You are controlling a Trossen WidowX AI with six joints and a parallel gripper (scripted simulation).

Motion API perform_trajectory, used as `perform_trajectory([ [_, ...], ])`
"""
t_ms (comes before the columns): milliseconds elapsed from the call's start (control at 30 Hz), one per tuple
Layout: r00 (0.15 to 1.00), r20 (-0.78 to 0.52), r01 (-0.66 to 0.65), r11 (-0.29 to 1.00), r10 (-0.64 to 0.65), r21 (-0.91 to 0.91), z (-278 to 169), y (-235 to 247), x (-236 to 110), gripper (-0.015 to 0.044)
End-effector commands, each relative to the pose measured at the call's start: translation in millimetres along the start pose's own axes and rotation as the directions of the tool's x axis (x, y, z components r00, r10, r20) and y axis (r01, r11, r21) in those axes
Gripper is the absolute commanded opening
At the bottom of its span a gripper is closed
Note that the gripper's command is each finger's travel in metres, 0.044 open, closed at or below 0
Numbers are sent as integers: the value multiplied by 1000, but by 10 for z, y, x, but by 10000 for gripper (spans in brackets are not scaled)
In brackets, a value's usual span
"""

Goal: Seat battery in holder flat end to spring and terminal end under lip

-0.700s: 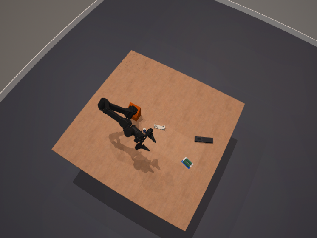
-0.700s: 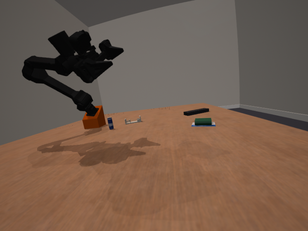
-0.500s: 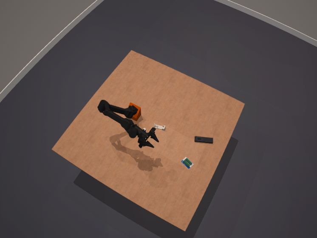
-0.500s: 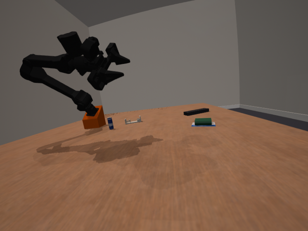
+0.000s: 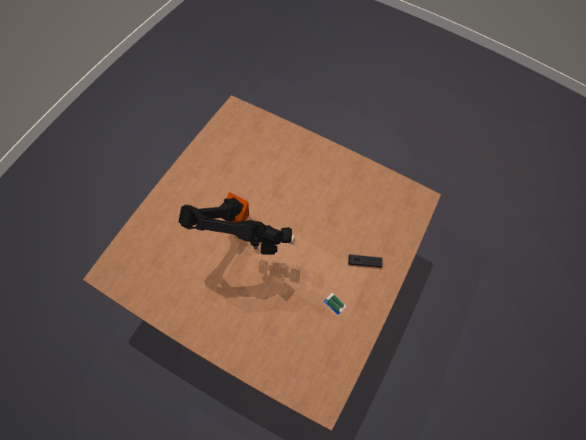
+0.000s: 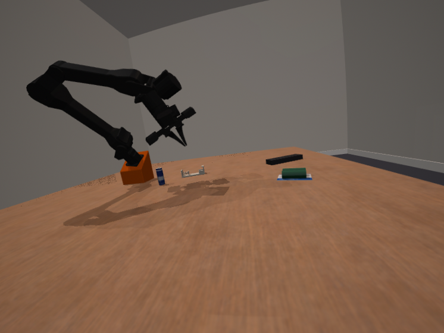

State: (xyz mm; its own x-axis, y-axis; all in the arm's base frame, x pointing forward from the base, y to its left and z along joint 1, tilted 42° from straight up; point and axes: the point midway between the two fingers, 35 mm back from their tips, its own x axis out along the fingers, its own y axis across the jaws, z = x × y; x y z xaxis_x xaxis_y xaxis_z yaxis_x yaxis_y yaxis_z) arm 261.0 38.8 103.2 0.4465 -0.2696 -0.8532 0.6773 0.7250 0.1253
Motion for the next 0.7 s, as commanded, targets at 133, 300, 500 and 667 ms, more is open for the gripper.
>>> perform_trajectory([
  [133,879,118,456,887,-462,76,-273,-492,-166,0],
  [300,879,118,456,887,-462,76,-273,-492,-166,0],
  [500,880,116,455,887,-461,76,-259,-531,-49,0],
  [667,881,116,453,888,-459,76,-206,-706,316,0],
])
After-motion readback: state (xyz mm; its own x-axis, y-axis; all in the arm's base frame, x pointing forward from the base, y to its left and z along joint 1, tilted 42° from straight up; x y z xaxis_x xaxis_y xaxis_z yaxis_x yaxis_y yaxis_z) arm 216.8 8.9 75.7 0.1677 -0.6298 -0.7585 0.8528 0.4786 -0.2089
